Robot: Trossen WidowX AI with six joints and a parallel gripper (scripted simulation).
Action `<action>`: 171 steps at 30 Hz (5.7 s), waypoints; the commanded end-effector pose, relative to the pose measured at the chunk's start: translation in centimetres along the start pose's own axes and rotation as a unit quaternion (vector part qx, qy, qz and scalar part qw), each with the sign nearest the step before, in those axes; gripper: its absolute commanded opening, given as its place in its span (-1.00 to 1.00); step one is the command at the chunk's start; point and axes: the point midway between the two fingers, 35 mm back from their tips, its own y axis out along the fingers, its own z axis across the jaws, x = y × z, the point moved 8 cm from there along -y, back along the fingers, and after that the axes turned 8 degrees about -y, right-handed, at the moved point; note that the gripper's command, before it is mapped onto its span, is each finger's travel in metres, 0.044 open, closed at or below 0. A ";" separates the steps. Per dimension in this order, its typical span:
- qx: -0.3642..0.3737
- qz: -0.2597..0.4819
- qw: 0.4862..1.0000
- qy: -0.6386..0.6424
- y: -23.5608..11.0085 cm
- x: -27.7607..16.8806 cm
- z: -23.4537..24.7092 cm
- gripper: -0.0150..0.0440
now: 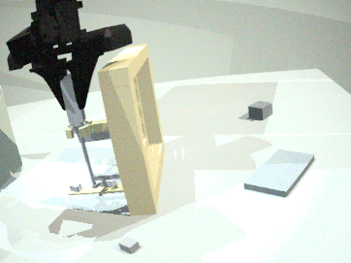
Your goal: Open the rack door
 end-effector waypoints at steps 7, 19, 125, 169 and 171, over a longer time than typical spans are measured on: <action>0.000 0.003 1.000 0.013 0.2 -0.1 0.1 -0.09; 0.000 0.003 0.997 -0.073 0.2 -0.1 0.1 0.47; 0.003 0.000 -0.204 -0.979 0.2 -0.2 -0.2 -0.45; 0.003 0.002 0.173 -0.985 0.1 -3.2 -6.0 -0.45; 0.003 0.002 0.187 -0.982 0.1 -3.5 -6.3 -0.45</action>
